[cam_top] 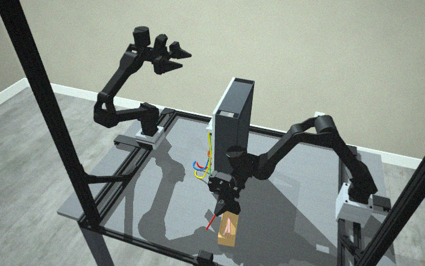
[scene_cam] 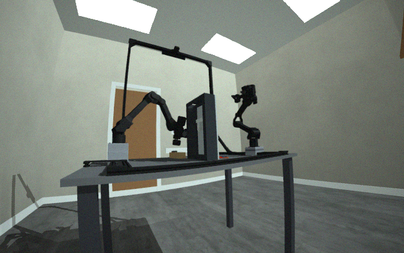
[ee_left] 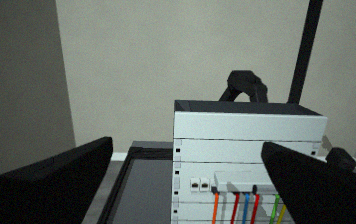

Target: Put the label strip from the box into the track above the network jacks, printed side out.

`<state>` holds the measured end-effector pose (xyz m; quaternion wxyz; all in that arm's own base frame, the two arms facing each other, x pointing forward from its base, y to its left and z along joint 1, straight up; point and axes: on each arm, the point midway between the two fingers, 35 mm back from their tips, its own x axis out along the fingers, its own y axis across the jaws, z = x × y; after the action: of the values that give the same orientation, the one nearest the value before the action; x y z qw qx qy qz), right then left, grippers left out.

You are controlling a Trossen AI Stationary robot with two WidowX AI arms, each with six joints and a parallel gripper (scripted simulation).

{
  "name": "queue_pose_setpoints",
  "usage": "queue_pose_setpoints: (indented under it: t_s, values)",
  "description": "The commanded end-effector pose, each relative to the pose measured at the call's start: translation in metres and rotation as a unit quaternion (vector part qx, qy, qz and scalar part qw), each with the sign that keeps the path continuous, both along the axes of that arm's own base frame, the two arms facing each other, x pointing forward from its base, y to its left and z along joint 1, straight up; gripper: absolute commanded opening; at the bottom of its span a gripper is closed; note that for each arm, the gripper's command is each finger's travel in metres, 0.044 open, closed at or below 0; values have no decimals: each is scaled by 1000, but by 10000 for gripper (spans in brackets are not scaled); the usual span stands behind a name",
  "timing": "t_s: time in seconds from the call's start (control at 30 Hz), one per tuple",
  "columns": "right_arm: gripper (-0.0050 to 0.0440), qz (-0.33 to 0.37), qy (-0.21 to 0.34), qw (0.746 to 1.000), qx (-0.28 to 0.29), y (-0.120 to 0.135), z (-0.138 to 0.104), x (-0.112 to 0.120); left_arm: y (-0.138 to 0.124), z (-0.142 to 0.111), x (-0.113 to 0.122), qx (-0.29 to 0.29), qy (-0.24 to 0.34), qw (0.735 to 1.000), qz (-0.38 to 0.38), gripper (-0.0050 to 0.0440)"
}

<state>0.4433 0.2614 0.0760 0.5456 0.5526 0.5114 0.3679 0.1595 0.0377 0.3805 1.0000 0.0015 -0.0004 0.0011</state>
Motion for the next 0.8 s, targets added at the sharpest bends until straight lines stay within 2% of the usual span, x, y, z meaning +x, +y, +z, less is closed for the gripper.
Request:
queue_pose_setpoints:
  t_s: [0.0,0.77]
  values:
    - [-50,5,-25,1000,15,-2,26,-1,-1,2,0,1,-1,1000,-1,440]
    - [-50,24,-27,999,34,-9,29,-11,-1,2,0,1,-1,1000,-1,440]
